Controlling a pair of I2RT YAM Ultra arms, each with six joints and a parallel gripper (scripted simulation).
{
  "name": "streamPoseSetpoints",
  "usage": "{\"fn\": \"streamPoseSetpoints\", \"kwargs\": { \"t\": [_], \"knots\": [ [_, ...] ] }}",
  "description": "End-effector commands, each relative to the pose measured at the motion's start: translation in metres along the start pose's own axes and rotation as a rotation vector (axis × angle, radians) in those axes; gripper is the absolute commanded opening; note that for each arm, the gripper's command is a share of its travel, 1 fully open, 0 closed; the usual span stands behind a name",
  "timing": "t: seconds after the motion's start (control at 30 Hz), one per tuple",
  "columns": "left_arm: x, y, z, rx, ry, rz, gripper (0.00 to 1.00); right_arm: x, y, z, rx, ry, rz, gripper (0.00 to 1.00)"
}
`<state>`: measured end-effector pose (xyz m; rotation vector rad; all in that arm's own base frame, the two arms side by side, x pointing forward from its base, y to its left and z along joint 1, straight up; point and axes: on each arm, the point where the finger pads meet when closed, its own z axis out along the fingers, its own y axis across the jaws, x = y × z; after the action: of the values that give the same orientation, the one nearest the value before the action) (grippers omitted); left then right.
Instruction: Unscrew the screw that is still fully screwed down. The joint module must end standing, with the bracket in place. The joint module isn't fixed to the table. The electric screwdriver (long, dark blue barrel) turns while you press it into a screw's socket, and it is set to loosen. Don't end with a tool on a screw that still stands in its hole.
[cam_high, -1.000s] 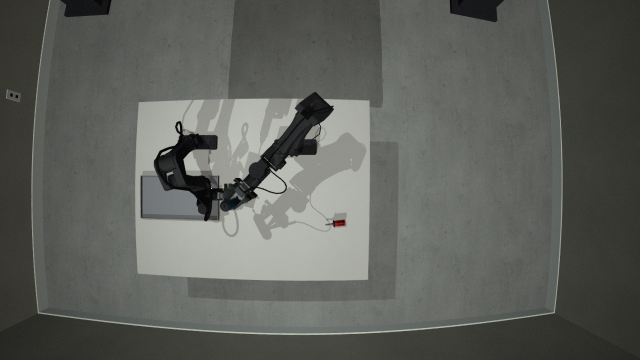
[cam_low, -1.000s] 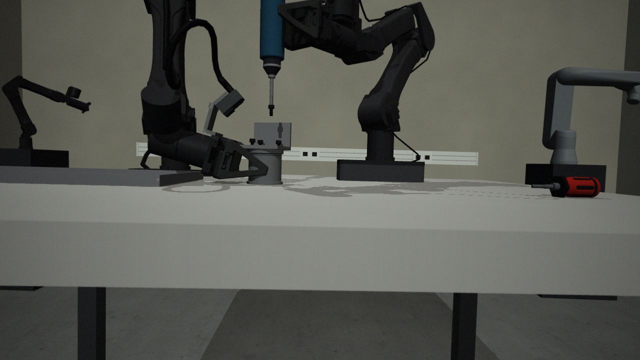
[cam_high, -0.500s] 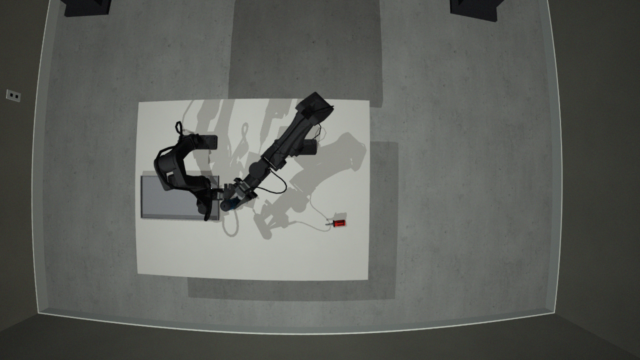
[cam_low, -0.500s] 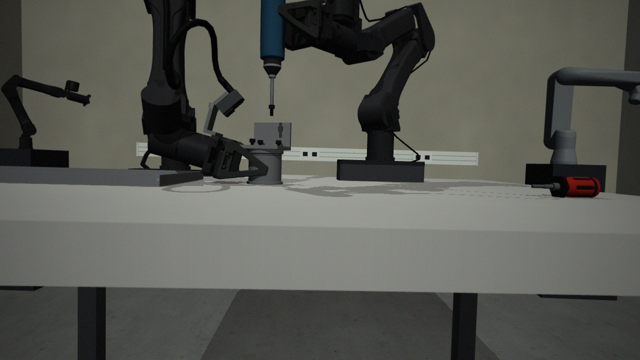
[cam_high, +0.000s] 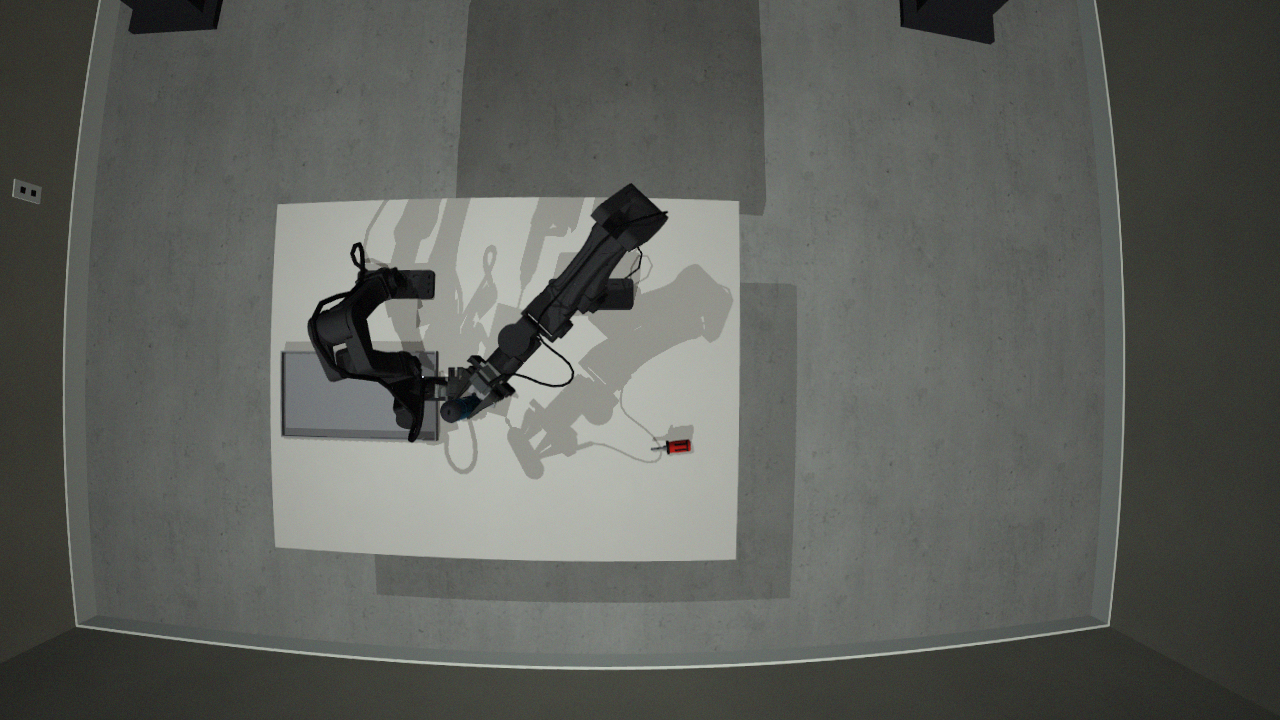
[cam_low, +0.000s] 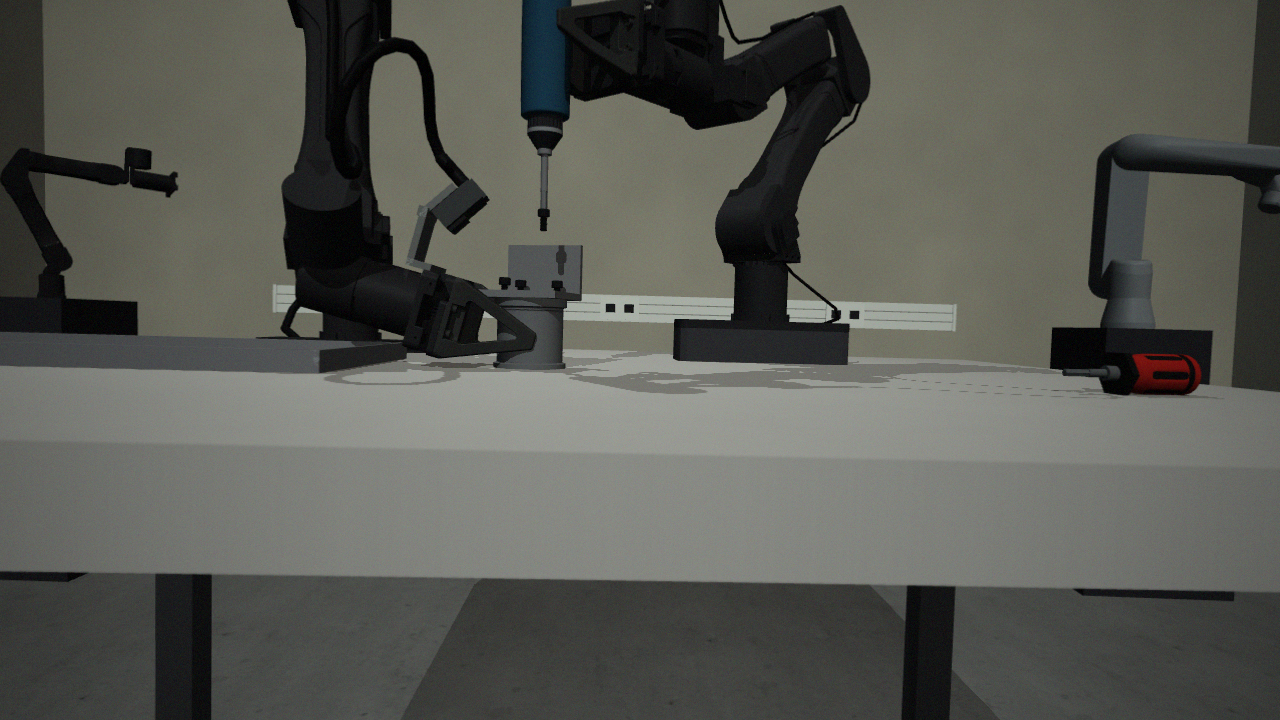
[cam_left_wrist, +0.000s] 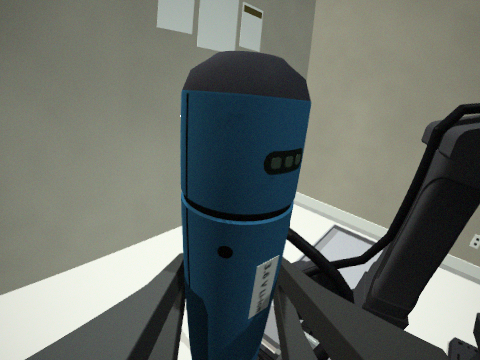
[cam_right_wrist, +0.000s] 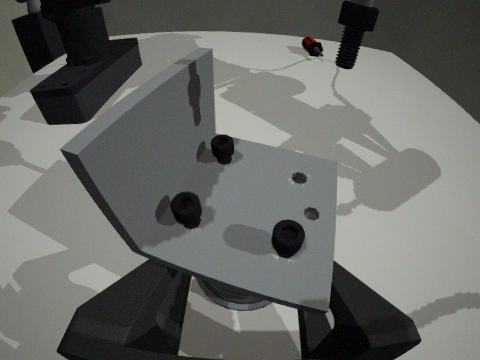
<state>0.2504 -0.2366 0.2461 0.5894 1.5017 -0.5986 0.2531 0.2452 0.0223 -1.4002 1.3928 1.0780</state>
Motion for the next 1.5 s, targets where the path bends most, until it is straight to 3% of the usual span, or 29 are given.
{"fn": "streamPoseSetpoints", "kwargs": {
  "t": [0.0,1.47],
  "knots": [
    [-0.0601,0.0042,0.0007,-0.015,-0.167,0.008,0.42,-0.0067,0.0042,0.0023,-0.020,-0.014,-0.019,0.59],
    [-0.0617,0.0025,0.0009,-0.012,-0.169,0.008,0.42,-0.0067,0.0042,0.0023,-0.020,-0.014,-0.019,0.59]
  ]
}}
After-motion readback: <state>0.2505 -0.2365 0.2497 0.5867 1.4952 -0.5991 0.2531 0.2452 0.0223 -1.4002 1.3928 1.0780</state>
